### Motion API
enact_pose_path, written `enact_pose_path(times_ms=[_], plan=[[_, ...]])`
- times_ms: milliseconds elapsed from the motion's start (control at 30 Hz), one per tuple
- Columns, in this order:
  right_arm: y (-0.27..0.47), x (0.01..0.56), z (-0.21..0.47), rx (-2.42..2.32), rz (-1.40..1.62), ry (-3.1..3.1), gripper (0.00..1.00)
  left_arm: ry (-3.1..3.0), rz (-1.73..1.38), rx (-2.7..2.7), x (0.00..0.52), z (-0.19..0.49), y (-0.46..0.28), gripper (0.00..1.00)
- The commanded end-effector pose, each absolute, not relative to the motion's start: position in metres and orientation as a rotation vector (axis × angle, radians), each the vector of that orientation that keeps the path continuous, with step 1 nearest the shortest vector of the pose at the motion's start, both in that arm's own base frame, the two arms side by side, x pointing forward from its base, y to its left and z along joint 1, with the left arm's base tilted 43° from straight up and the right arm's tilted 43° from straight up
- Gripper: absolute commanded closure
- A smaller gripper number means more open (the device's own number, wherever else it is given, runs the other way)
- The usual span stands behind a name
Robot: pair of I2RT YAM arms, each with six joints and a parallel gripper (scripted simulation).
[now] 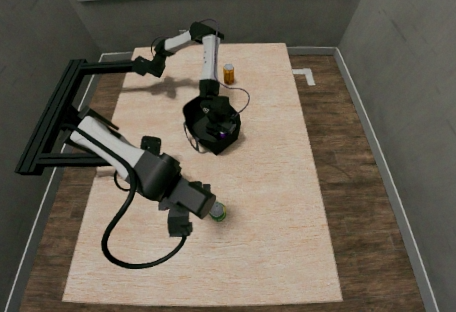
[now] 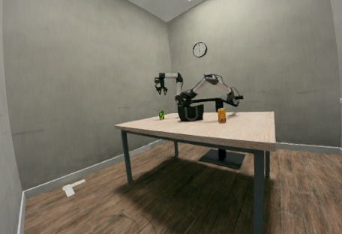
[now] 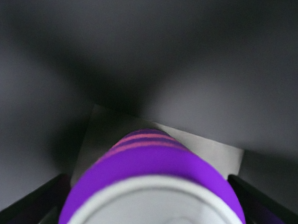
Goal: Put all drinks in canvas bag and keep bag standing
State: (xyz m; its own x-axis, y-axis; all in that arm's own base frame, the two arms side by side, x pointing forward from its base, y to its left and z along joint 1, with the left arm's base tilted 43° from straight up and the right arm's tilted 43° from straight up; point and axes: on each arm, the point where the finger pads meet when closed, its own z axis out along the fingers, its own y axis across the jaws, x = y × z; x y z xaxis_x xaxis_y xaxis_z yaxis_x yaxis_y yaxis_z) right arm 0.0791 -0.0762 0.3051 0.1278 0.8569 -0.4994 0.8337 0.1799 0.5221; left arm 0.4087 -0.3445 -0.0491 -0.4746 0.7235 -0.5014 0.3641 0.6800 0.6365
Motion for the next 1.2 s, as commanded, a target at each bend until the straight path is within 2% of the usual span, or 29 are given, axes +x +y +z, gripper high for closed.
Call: enact_pose_path(times_ms=[0,700,1167], plan=[[-0.075,0.076,0.315,1.606,0.042,1.654,0.00,2.064,0.524,0.827,0.407,-0.031,-0.363,0.16],[-0.075,0.076,0.315,1.606,0.042,1.654,0.00,2.064,0.524,0.827,0.407,-0.031,-0.363,0.14],[-0.075,0.076,0.315,1.606,0.042,1.654,0.00,2.069,0.536,0.828,0.377,0.005,-0.384,0.14]])
